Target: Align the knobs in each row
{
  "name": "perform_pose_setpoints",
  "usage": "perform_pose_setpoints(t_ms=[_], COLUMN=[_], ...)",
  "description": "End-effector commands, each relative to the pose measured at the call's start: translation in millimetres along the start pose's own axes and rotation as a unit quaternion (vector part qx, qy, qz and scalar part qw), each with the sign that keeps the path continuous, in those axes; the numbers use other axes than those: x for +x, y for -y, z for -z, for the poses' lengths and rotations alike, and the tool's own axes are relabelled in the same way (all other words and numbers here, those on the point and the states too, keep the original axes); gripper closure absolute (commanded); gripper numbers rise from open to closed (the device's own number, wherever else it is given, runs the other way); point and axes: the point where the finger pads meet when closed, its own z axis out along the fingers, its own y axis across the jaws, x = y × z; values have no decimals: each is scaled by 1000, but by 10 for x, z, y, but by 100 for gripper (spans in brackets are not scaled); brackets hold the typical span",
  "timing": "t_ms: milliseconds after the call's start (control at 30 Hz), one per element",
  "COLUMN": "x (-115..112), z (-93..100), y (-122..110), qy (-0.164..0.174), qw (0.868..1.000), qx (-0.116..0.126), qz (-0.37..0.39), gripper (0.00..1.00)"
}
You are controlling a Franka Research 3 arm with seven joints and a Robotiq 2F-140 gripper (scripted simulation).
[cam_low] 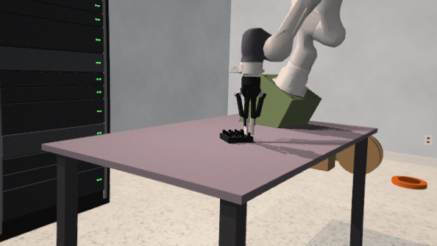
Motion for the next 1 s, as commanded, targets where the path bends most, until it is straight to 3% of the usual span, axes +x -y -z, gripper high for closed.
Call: perform_pose_setpoints(t_ms=[0,533,567,967], x=[-9,-9,-9,-9], z=[-7,-7,-7,-7], y=[2,2,2,2], qy=[0,0,0,0], qw=[1000,1000,1000,1000], qx=[1,1,1,1], qz=[2,2,2,2], gripper=[88,88,95,95])
